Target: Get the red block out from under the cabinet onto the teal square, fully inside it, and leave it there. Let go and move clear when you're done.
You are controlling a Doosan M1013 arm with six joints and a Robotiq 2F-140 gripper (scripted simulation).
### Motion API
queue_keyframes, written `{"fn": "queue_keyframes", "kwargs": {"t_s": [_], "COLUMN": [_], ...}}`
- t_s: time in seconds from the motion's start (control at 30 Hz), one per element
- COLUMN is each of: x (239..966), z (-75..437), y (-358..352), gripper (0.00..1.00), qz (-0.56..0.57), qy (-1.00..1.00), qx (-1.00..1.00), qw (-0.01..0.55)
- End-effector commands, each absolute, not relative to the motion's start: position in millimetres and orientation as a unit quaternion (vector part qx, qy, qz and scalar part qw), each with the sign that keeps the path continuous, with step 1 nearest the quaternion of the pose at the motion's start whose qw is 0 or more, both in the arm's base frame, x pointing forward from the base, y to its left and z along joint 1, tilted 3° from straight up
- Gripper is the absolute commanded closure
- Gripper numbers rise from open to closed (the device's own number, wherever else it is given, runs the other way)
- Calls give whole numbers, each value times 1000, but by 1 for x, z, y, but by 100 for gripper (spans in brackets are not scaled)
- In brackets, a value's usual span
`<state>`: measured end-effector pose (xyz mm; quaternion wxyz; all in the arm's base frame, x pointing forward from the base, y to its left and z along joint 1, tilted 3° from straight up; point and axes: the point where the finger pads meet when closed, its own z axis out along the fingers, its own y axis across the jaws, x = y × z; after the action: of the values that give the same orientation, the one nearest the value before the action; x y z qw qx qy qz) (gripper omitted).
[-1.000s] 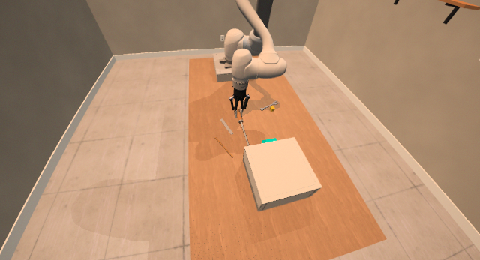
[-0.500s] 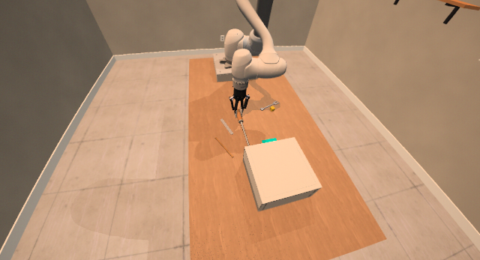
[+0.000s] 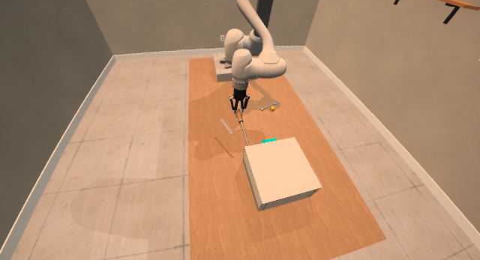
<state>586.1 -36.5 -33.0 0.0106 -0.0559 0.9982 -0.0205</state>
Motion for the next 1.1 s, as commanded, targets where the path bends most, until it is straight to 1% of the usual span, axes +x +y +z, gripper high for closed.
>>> {"fn": "queue_keyframes", "kwargs": {"t_s": [0.0,1.07], "x": [586,605], "z": [-33,-33], "y": [-36,-34], "gripper": [100,100], "qz": [-20,-20], "qy": [998,998], "qx": [-56,-56], "qw": [11,11]}}
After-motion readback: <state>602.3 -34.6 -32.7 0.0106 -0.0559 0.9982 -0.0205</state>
